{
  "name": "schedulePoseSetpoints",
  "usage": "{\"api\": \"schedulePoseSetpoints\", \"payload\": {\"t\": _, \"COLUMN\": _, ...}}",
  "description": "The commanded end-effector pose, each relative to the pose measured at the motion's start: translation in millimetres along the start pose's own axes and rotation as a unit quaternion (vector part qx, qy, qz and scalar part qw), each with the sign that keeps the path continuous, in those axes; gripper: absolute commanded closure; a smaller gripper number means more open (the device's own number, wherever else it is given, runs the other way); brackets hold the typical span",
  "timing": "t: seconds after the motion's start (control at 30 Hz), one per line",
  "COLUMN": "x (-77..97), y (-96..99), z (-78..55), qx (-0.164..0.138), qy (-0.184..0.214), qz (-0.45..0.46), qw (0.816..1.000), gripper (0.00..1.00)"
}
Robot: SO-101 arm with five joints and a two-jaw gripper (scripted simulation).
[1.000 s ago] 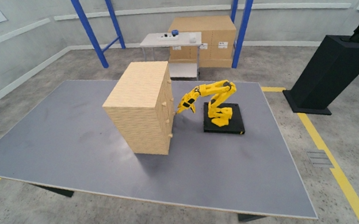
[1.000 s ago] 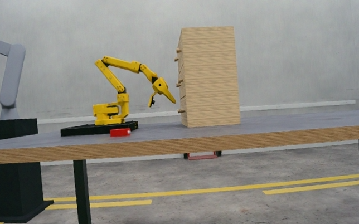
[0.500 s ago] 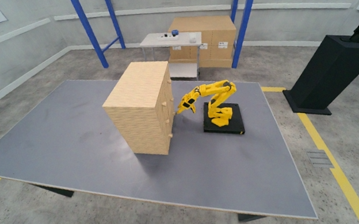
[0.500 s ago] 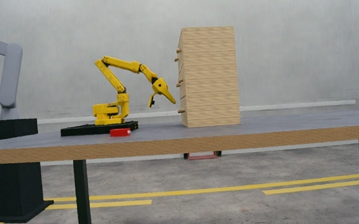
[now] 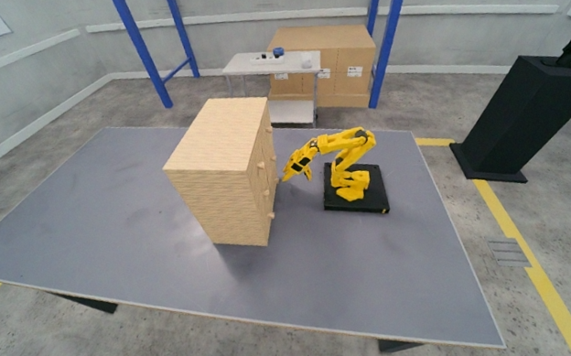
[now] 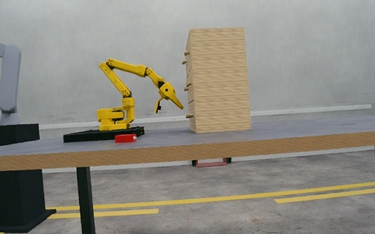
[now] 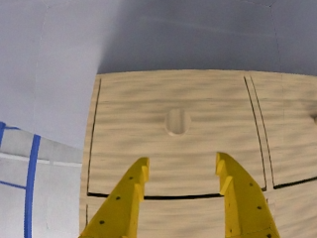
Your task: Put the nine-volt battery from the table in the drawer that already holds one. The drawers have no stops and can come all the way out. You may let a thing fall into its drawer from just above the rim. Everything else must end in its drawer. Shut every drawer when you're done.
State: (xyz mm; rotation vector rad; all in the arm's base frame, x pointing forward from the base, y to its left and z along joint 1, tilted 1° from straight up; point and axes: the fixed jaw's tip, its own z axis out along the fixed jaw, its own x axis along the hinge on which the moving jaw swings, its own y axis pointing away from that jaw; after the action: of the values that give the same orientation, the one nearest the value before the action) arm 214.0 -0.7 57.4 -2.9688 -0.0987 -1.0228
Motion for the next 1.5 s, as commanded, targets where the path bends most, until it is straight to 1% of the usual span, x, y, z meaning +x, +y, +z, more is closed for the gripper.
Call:
{"api": "schedulePoseSetpoints", "payload": {"t": 0.0, "x": -4.1, "y": 2.0, "z": 1.5, "qx": -0.003, "qy": -0.006, "qz": 0.001, "qw": 1.0, "gripper": 0.79}}
{"api": "schedulePoseSetpoints", "payload": {"t": 0.37, "x": -4.1, "y": 2.0, "z": 1.5, "qx": -0.003, "qy": -0.006, "qz": 0.001, "qw": 1.0, "gripper": 0.79}}
{"api": "schedulePoseSetpoints", "payload": {"t": 0.57, "x": 0.2, "y": 0.8, "z": 19.3, "qx": -0.001, "qy": -0.006, "qz": -0.001, "qw": 1.0, "gripper": 0.79}}
{"api": "schedulePoseSetpoints", "payload": {"t": 0.93, "x": 0.2, "y": 0.8, "z": 19.3, "qx": -0.001, "qy": -0.006, "qz": -0.001, "qw": 1.0, "gripper": 0.79}}
{"api": "schedulePoseSetpoints", "payload": {"t": 1.1, "x": 1.3, "y": -0.5, "z": 35.3, "qx": 0.001, "qy": -0.006, "qz": -0.002, "qw": 1.0, "gripper": 0.79}}
{"api": "schedulePoseSetpoints", "payload": {"t": 1.47, "x": 1.3, "y": -0.5, "z": 35.3, "qx": 0.001, "qy": -0.006, "qz": -0.002, "qw": 1.0, "gripper": 0.79}}
